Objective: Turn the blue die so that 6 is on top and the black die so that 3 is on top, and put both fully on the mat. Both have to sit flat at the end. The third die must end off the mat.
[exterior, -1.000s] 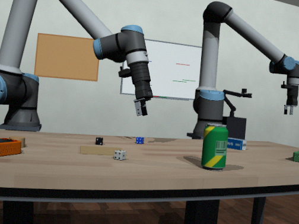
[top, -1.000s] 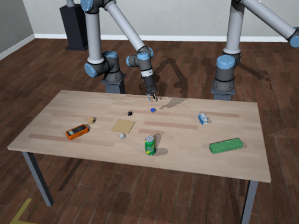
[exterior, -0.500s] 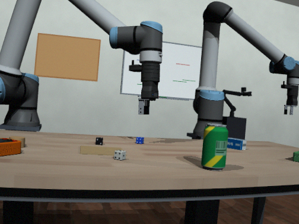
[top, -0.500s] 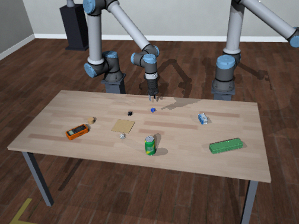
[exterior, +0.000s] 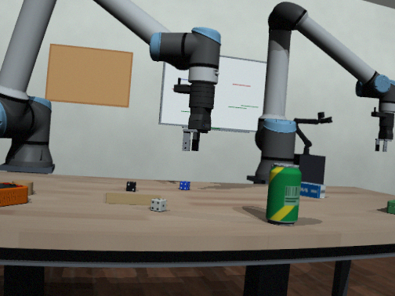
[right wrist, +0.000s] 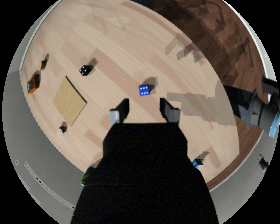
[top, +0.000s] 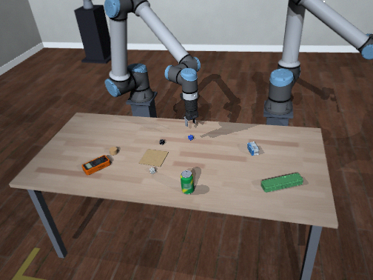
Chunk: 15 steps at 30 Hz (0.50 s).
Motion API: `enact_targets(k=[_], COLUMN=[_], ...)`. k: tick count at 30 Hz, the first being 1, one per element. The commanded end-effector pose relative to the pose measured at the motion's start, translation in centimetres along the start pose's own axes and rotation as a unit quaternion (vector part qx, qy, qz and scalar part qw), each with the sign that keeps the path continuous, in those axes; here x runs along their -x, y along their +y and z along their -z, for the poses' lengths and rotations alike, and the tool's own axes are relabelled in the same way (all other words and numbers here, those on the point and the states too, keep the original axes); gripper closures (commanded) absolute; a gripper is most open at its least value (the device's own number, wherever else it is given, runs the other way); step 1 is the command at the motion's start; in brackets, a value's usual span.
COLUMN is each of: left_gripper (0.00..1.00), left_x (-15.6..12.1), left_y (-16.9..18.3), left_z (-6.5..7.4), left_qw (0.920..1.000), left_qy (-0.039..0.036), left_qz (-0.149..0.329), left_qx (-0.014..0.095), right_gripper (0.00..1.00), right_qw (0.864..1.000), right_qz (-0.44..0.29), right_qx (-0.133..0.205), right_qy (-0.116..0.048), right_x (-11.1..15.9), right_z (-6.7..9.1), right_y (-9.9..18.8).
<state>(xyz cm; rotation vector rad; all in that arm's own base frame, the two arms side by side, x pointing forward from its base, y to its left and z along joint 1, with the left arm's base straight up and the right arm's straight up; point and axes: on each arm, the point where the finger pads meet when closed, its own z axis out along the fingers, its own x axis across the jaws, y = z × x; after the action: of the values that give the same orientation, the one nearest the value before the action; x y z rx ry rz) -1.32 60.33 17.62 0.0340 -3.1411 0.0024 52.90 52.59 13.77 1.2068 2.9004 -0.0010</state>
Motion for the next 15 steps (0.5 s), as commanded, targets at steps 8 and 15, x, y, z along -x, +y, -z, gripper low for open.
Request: enact_targets(k=[8, 15], left_gripper=[0.0, 0.0], left_x=[0.02, 0.02], left_y=[0.06, 0.06], left_z=[0.08, 0.08], left_qw=[1.0, 1.0], left_qy=[-0.0002, -0.0002], left_qz=[0.0, 0.0], left_qx=[0.001, 0.001], right_gripper=[0.0, 0.0], right_qw=[1.0, 1.0], right_qz=[0.0, 0.005], right_qx=[0.0, 0.0], right_qy=[0.0, 0.0], right_x=[-0.02, 0.01], right_z=[0.13, 0.12], right_y=[0.09, 0.07])
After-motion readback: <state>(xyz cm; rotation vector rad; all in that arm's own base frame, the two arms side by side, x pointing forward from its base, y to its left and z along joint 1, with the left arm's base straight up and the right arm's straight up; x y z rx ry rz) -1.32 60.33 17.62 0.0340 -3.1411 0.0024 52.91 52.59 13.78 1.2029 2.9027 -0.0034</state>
